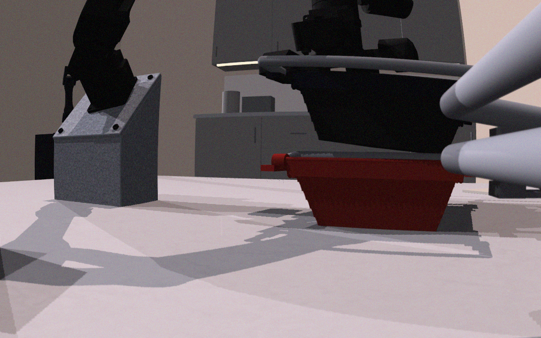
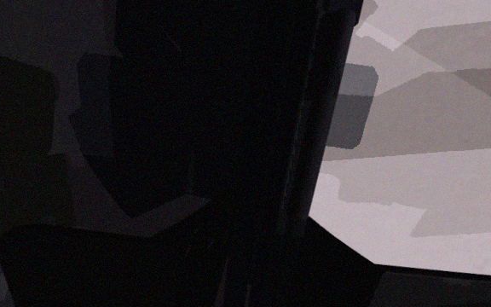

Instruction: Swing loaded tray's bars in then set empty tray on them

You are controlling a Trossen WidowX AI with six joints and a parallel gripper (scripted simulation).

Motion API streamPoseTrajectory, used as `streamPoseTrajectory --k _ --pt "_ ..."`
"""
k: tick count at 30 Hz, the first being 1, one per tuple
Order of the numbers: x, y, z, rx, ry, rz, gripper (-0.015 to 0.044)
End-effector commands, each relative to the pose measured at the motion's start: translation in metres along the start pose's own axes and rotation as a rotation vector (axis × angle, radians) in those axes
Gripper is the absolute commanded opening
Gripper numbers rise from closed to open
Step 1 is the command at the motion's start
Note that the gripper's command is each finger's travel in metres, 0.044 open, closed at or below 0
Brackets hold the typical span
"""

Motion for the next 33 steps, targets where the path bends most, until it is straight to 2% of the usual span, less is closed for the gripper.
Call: streamPoseTrajectory --k 1,33 --pt "-0.0014 -0.0090 0.0037 0.003 0.001 -0.036 0.0000" --pt "-0.0014 -0.0090 0.0037 0.003 0.001 -0.036 0.0000"
Point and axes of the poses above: the point midway between the two fingers, 35 mm back from their tips, its own y axis back along the fingers, its own x axis across the jaws, z = x × y, the point moved 10 cm from there along y, back along the fingers, and after that the axes turned 9 degrees about y, right-handed, at the moved point
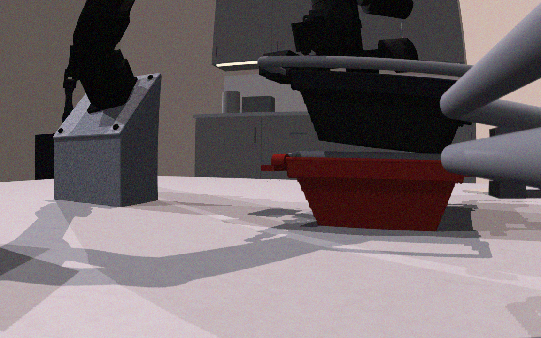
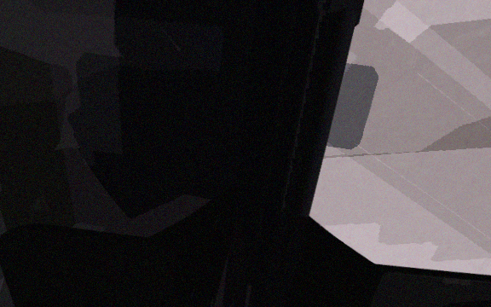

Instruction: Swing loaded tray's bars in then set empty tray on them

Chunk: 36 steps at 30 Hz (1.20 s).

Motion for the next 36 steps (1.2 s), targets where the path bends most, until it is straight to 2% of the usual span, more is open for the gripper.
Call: streamPoseTrajectory --k 1,20,36 --pt "-0.0013 -0.0086 0.0036 0.003 0.001 -0.035 0.0000" --pt "-0.0013 -0.0086 0.0036 0.003 0.001 -0.035 0.0000" --pt "-0.0013 -0.0086 0.0036 0.003 0.001 -0.035 0.0235"
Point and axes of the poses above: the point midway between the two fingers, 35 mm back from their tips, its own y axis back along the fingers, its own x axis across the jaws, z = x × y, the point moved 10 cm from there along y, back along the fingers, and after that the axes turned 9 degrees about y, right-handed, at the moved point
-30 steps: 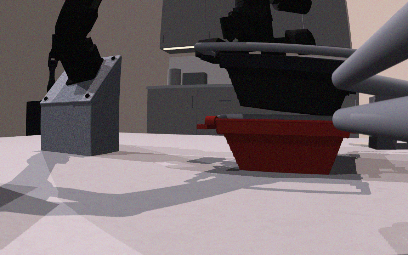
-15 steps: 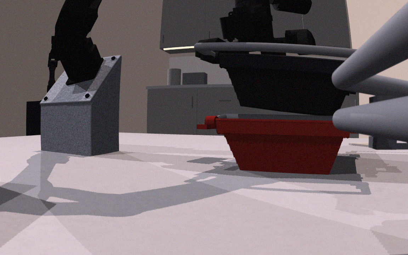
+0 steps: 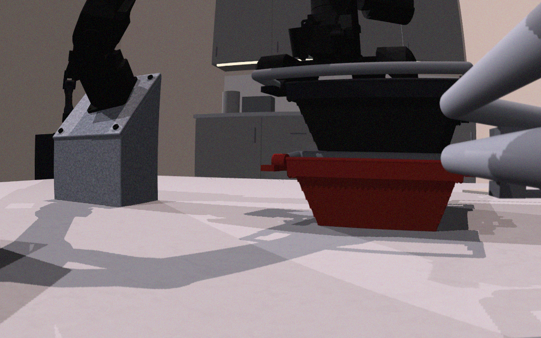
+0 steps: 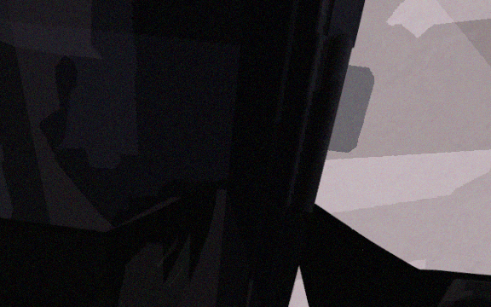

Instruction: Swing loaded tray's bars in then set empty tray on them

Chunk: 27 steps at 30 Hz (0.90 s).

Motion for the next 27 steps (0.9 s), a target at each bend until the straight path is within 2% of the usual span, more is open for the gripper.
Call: streamPoseTrajectory --k 1,14,22,27 --pt "-0.001 -0.002 -0.001 -0.001 0.006 -0.006 0.0249" --pt "-0.001 -0.002 -0.001 -0.001 0.006 -0.006 0.0440" --pt "0.001 0.003 0.000 0.001 0.001 0.000 0.0440" --pt "0.004 0.028 -0.002 0.005 0.003 -0.001 0.0440"
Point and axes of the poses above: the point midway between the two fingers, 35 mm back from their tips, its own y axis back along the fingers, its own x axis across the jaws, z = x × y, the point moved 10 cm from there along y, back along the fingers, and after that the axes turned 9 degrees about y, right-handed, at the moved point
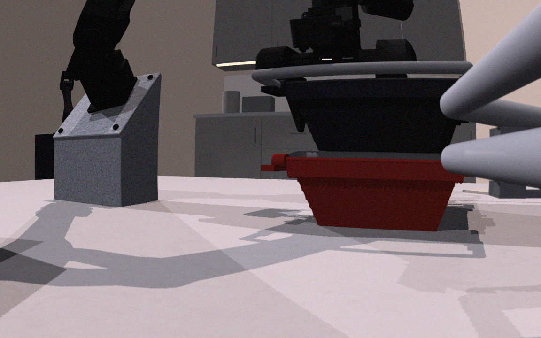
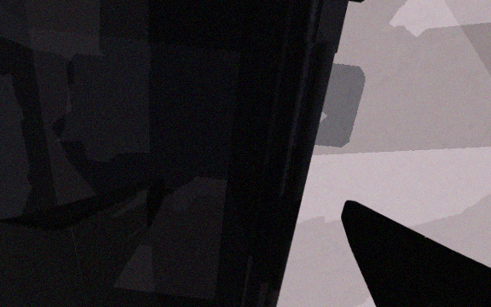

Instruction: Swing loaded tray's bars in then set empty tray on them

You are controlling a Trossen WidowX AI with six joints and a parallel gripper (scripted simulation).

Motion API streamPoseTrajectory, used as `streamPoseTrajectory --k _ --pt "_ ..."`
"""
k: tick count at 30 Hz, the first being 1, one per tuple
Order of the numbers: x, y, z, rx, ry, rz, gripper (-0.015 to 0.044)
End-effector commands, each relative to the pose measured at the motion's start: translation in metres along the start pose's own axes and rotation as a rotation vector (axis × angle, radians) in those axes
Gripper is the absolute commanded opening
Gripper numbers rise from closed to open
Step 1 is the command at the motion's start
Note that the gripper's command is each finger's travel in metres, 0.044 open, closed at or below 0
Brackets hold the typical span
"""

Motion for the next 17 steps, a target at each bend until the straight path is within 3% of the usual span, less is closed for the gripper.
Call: streamPoseTrajectory --k 1,11,17 --pt "0.004 0.025 -0.001 0.012 -0.005 0.008 0.0440" --pt "0.000 0.096 0.000 0.010 -0.002 0.003 0.0440" --pt "-0.002 0.095 -0.002 0.006 0.006 0.007 0.0440"
Point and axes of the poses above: the point midway between the two fingers, 35 mm back from their tips, its own y axis back along the fingers, its own x axis across the jaws, z = x × y, the point moved 10 cm from there along y, back along the fingers, and after that the axes turned 9 degrees about y, right-handed, at the moved point
